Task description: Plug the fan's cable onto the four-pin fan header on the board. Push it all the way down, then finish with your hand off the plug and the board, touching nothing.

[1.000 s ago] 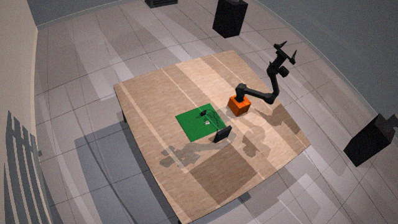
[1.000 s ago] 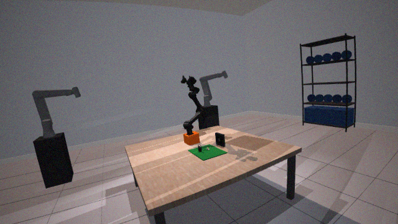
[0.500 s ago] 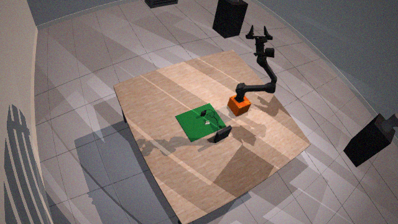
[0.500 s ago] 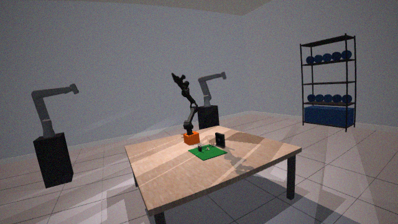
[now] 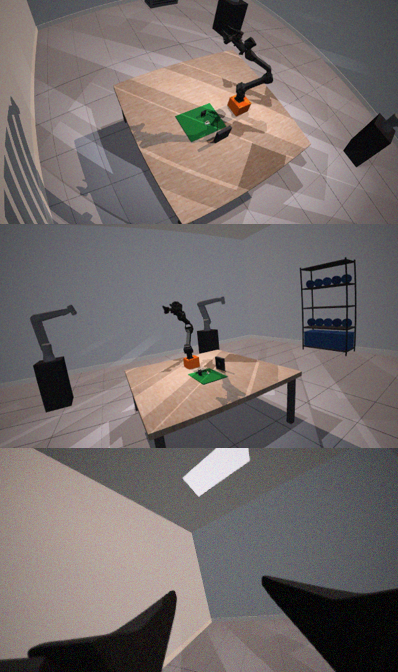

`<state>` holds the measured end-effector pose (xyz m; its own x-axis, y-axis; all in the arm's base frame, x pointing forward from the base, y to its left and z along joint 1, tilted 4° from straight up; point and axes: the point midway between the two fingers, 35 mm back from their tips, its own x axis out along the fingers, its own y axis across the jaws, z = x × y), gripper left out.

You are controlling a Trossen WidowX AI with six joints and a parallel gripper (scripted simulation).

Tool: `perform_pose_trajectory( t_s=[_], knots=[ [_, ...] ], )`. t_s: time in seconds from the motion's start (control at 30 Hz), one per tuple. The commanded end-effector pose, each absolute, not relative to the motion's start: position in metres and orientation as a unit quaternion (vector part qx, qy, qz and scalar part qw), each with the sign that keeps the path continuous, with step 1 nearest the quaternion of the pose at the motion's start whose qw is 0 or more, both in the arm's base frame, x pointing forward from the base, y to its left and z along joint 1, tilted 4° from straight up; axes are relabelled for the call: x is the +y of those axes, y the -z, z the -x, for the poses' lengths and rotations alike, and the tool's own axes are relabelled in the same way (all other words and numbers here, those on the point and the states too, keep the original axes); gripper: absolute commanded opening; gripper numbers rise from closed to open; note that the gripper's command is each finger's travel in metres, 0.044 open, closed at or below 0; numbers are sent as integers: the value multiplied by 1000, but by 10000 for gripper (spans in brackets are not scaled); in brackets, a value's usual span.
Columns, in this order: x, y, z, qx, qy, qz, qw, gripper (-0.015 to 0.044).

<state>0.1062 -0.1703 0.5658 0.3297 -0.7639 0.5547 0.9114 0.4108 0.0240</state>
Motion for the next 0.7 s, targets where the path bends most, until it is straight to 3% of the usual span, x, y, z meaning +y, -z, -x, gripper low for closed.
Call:
perform_pose_trajectory(
  t_s=[0.0,0.3,0.67],
  knots=[
    [-198,-524,-165,-218,460,1,861,440],
    [-210,-430,-259,-131,379,-297,867,440],
    [-186,-315,-321,-20,383,-602,701,440]
  ],
)
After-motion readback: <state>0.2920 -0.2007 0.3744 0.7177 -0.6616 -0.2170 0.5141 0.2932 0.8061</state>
